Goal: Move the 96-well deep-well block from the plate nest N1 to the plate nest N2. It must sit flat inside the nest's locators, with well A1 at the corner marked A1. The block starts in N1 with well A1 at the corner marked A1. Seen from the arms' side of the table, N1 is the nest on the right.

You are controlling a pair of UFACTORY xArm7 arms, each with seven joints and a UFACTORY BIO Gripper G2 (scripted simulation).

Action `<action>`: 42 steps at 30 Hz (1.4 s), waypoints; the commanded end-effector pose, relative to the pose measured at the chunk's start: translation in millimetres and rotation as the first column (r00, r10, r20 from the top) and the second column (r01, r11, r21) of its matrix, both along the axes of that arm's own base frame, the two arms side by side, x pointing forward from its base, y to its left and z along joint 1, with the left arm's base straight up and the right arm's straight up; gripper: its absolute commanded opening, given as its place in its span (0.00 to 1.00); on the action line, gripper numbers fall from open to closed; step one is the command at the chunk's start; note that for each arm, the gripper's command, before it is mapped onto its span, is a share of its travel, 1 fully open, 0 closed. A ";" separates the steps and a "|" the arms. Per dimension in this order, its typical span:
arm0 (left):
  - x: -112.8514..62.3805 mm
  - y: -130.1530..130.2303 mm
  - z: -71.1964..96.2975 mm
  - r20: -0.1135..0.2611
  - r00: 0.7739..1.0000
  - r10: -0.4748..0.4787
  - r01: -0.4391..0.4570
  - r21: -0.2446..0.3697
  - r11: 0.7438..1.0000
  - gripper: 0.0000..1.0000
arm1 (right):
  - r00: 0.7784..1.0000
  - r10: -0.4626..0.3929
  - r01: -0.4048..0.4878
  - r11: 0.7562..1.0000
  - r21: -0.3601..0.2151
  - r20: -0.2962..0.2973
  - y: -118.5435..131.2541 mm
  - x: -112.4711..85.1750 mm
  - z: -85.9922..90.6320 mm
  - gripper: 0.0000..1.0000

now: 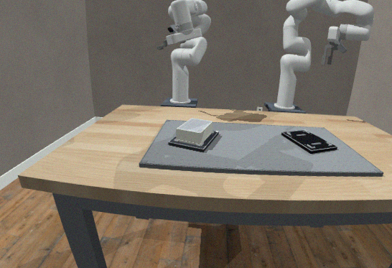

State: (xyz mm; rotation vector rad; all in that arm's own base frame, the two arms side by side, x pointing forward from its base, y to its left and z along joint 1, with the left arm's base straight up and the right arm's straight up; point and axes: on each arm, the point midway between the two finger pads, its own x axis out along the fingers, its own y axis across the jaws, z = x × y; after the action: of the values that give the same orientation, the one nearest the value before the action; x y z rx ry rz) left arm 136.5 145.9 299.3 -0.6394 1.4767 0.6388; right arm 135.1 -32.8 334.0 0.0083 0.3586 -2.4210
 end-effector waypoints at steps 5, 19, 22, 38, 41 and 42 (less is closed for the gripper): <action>0.3 0.3 0.7 0.002 1.000 0.000 0.000 0.001 1.000 1.00 | 0.990 0.142 -0.141 0.990 -0.021 0.026 -7.3 25.3 2.3 0.37; 0.3 0.3 0.7 0.002 1.000 0.000 0.000 0.001 1.000 1.00 | 0.912 0.406 -0.403 0.913 -0.059 0.054 -11.7 72.0 3.3 0.37; 0.3 0.3 0.7 0.002 1.000 0.000 0.000 0.001 1.000 1.00 | 0.906 0.419 -0.416 0.907 -0.061 0.055 -11.8 80.6 3.4 0.37; 0.3 0.3 0.7 0.002 1.000 0.000 0.000 0.001 1.000 1.00 | 0.742 0.666 -0.659 0.745 -0.099 0.074 -0.3 139.7 3.4 0.37; 0.3 0.3 0.7 0.002 1.000 0.000 0.000 0.001 1.000 1.00 | 0.719 0.690 -0.683 0.723 -0.103 0.076 2.1 146.3 3.3 0.37; 0.3 0.3 0.7 0.002 1.000 0.000 0.000 0.001 1.000 1.00 | 0.696 0.714 -0.706 0.700 -0.107 0.078 4.0 150.9 3.2 0.37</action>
State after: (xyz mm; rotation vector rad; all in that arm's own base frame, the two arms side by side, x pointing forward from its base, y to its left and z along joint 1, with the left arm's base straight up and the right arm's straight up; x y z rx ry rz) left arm 136.5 145.9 299.3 -0.6394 1.4767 0.6388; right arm 270.3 -33.5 336.5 -0.0222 0.1890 -1.7162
